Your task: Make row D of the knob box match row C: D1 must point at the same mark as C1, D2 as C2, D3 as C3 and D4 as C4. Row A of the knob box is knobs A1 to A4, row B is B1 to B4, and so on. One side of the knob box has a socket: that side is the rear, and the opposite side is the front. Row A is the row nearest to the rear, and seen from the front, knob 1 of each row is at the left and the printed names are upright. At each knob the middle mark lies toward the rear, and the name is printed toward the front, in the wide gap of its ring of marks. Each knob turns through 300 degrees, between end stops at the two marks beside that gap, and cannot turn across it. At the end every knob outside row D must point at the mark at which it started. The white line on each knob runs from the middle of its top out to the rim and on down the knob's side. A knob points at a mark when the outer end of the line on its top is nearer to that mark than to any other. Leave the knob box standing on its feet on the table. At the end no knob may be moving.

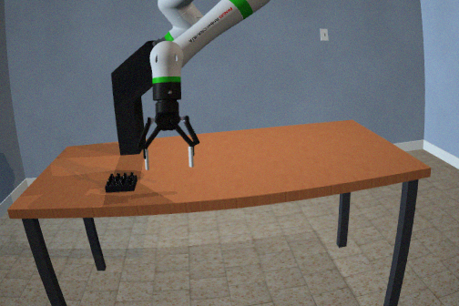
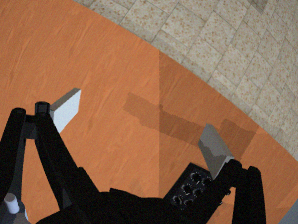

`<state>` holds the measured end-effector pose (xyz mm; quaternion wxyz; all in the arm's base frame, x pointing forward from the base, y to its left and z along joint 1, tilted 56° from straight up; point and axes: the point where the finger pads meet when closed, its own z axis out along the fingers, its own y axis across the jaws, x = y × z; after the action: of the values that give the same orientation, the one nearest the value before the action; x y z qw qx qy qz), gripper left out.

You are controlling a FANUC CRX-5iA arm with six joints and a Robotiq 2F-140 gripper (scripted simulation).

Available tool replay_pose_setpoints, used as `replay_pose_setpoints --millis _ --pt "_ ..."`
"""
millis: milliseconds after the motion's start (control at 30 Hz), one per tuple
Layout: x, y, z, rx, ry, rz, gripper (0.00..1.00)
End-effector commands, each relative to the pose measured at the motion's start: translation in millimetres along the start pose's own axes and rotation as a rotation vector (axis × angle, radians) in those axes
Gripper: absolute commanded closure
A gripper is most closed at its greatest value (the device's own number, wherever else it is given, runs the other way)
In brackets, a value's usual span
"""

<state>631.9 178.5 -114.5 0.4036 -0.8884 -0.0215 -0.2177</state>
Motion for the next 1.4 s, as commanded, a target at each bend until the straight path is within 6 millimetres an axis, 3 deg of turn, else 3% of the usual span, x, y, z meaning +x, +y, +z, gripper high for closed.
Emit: replay_pose_setpoints --millis 0,67,133,167,633,833,1367 --pt "-24.3 35.0 -1.6 0.001 -0.04 0.093 0.0" --pt "-36.2 48.2 -2.7 0.003 -0.054 0.135 0.0" --pt "-36.2 48.2 -2.7 0.003 -0.054 0.135 0.0" --pt "-54.0 65.9 -4.5 0.006 -0.075 0.196 0.0" --pt "-151.7 130.8 -14.9 0.047 -0.172 0.51 0.0" --pt "-169.4 137.6 -16.7 0.059 -0.188 0.565 0.0" --pt "-169.9 137.9 -16.7 0.06 -0.188 0.567 0.0"
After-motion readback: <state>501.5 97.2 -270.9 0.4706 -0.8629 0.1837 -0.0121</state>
